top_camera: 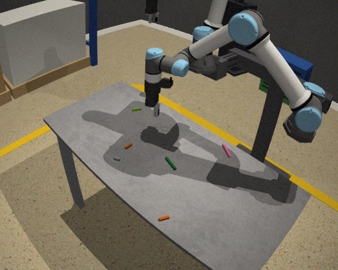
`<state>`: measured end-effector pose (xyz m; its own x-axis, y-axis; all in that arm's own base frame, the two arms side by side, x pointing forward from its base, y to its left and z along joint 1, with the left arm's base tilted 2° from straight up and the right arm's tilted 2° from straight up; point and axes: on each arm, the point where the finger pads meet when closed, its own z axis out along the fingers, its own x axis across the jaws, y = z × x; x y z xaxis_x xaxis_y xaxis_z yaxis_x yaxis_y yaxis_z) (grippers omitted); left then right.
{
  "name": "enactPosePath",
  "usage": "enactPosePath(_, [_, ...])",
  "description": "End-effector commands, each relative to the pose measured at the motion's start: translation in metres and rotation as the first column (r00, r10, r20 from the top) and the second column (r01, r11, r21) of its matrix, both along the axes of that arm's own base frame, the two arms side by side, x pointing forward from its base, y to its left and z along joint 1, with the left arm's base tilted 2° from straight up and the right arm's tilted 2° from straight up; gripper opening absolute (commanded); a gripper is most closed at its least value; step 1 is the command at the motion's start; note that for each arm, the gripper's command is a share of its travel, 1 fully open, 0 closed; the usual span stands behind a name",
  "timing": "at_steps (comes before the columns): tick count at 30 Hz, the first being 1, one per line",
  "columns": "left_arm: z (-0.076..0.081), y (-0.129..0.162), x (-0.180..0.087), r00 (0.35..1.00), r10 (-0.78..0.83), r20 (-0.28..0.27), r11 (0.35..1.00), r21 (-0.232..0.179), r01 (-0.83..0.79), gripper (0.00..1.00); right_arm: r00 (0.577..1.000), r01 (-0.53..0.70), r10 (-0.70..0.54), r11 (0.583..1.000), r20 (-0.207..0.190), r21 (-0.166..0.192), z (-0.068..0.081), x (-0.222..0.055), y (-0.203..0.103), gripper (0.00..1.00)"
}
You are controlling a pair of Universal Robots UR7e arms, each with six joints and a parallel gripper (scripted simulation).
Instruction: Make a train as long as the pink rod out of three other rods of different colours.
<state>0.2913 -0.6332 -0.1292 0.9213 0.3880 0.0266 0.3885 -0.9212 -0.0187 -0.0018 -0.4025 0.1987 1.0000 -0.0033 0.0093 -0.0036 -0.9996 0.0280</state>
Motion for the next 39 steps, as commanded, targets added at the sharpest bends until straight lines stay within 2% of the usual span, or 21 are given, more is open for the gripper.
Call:
enactPosePath(1, [0.018, -0.001, 0.0, 1.0, 0.0, 0.001, 1.0, -0.003, 0.0, 0.24, 1.0, 0.0, 0.0, 1.0, 0.001, -0.002, 0.001, 0.0, -0.001, 1.0])
enactPosePath(4, [0.024, -0.001, 0.0, 1.0, 0.0, 0.001, 1.0, -0.003, 0.0, 0.24, 1.0, 0.0, 0.0, 1.0, 0.001, -0.002, 0.001, 0.0, -0.001, 1.0])
enactPosePath(24, [0.025, 0.005, 0.0, 1.0, -0.007, 0.001, 1.0, -0.003, 0.007, 0.24, 1.0, 0.0, 0.0, 1.0, 0.001, -0.002, 0.001, 0.0, -0.001, 1.0])
enactPosePath(30, [0.025, 0.027, 0.003, 0.999, -0.033, 0.0, 0.999, -0.002, 0.033, 0.24, 1.0, 0.0, 0.0, 1.0, 0.001, -0.002, 0.001, 0.0, -0.001, 1.0])
enactPosePath(38, [0.026, 0.085, 0.006, 0.995, -0.097, -0.002, 0.995, -0.001, 0.097, 0.24, 1.0, 0.0, 0.0, 1.0, 0.001, -0.002, 0.001, 0.0, -0.001, 1.0])
enactPosePath(39, [0.026, 0.085, 0.006, 0.995, -0.097, -0.002, 0.995, -0.001, 0.097, 0.24, 1.0, 0.0, 0.0, 1.0, 0.001, -0.002, 0.001, 0.0, -0.001, 1.0])
